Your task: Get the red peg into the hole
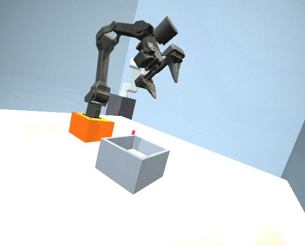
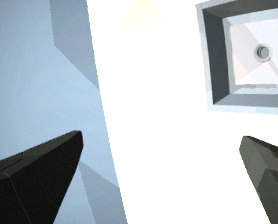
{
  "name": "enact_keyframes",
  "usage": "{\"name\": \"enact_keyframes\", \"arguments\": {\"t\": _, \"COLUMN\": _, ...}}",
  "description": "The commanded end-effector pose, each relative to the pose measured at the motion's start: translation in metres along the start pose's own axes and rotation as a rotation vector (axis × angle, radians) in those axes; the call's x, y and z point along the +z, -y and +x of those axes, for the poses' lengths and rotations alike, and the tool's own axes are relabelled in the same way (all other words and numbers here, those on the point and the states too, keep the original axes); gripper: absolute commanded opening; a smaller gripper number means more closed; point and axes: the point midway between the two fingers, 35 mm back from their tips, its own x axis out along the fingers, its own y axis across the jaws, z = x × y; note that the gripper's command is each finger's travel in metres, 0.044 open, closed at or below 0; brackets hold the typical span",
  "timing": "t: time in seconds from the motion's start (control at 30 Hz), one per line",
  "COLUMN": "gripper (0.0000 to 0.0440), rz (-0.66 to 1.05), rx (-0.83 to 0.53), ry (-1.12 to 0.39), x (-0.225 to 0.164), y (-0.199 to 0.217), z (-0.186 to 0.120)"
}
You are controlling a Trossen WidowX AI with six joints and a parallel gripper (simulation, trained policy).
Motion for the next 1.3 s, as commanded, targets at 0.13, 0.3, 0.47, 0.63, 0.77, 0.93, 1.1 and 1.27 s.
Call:
{"name": "enact_keyframes", "arguments": {"t": 0.13, "gripper": 0.044, "rz": -0.158, "rx": -0.222, "ry": -0.016, "x": -0.043, "y": 0.068, "z": -0.006}}
{"name": "enact_keyframes", "arguments": {"t": 0.3, "gripper": 0.044, "rz": -0.251, "rx": -0.353, "ry": -0.014, "x": -0.06, "y": 0.109, "z": -0.014}}
{"name": "enact_keyframes", "arguments": {"t": 0.47, "gripper": 0.044, "rz": -0.342, "rx": -0.473, "ry": -0.001, "x": -0.07, "y": 0.147, "z": -0.02}}
{"name": "enact_keyframes", "arguments": {"t": 0.63, "gripper": 0.044, "rz": -0.435, "rx": -0.575, "ry": 0.015, "x": -0.076, "y": 0.182, "z": -0.023}}
{"name": "enact_keyframes", "arguments": {"t": 0.77, "gripper": 0.044, "rz": -0.508, "rx": -0.639, "ry": 0.025, "x": -0.078, "y": 0.205, "z": -0.022}}
{"name": "enact_keyframes", "arguments": {"t": 0.93, "gripper": 0.044, "rz": -0.579, "rx": -0.69, "ry": 0.029, "x": -0.081, "y": 0.228, "z": -0.013}}
{"name": "enact_keyframes", "arguments": {"t": 1.1, "gripper": 0.044, "rz": -0.626, "rx": -0.714, "ry": 0.026, "x": -0.082, "y": 0.246, "z": 0.001}}
{"name": "enact_keyframes", "arguments": {"t": 1.27, "gripper": 0.044, "rz": -0.653, "rx": -0.713, "ry": 0.014, "x": -0.084, "y": 0.263, "z": 0.019}}
